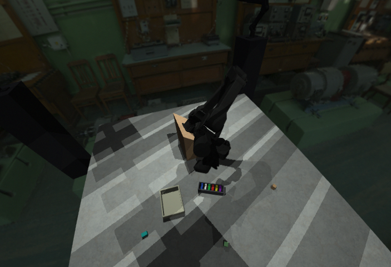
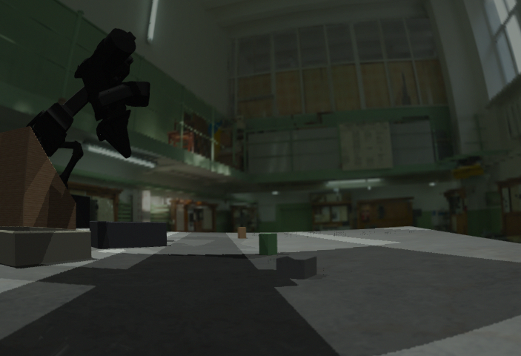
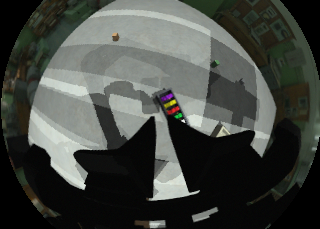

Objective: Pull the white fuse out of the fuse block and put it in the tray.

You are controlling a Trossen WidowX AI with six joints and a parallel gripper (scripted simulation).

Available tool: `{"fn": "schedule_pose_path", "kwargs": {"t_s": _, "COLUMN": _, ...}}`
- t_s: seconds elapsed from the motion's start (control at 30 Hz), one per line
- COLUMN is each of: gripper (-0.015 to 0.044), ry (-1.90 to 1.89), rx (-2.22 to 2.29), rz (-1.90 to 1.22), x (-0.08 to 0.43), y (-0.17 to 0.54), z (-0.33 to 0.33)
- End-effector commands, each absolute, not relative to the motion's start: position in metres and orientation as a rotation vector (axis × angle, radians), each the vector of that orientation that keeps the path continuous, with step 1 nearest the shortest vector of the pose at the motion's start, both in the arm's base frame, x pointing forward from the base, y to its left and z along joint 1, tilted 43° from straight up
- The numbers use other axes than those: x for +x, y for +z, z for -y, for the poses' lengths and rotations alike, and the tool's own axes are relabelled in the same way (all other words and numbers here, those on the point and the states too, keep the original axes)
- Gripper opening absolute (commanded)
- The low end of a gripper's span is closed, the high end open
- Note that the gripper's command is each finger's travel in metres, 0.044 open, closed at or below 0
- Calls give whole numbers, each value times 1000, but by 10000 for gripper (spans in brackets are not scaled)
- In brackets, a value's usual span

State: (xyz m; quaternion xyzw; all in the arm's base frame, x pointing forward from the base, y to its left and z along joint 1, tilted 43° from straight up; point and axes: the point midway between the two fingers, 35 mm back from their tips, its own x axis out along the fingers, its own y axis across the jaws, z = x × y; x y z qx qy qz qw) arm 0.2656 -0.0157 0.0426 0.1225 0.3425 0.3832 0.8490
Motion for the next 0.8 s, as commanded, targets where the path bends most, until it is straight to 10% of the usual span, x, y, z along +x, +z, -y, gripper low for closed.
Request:
{"fn": "schedule_pose_path", "kwargs": {"t_s": 0.0, "gripper": 66, "ry": 412, "rx": 856, "rz": -1359, "x": 297, "y": -20, "z": 9}}
{"fn": "schedule_pose_path", "kwargs": {"t_s": 0.77, "gripper": 66, "ry": 126, "rx": 1063, "rz": -1573, "x": 300, "y": -50, "z": 3}}
